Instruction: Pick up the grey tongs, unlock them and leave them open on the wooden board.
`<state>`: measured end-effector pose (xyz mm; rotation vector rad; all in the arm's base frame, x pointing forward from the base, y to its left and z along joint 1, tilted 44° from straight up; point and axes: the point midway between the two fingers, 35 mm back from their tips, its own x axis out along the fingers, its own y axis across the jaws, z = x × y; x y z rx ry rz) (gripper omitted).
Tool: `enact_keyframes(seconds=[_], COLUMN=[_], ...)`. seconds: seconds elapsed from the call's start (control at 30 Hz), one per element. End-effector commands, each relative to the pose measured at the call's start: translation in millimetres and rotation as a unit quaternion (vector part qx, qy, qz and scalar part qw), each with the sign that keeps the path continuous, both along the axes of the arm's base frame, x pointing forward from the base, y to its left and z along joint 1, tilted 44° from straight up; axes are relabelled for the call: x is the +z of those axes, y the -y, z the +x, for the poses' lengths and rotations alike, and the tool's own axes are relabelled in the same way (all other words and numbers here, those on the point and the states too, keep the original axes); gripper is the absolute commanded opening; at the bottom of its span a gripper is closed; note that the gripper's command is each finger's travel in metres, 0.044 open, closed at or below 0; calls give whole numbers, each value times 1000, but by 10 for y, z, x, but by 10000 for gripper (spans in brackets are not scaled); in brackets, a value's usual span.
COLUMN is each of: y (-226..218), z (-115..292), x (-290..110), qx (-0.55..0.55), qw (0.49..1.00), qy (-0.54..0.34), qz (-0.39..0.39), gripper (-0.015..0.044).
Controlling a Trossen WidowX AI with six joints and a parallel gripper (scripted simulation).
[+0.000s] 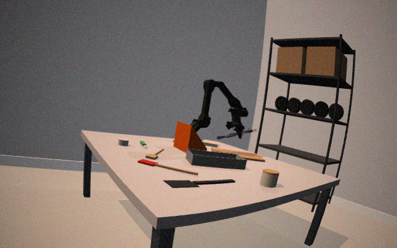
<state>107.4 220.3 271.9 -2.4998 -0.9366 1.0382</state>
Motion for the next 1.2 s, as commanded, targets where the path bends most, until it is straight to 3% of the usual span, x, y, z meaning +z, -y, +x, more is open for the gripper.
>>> enact_keyframes(seconds=[0.0,0.87,1.17], y=[-28,-121,-123], z=[17,148,159], x=[-20,-59,-49], qx=[18,112,117], qw=[1000,976,974], qy=[-20,-184,-193], qz=[-14,-30,-26], gripper=[-150,-150,-150])
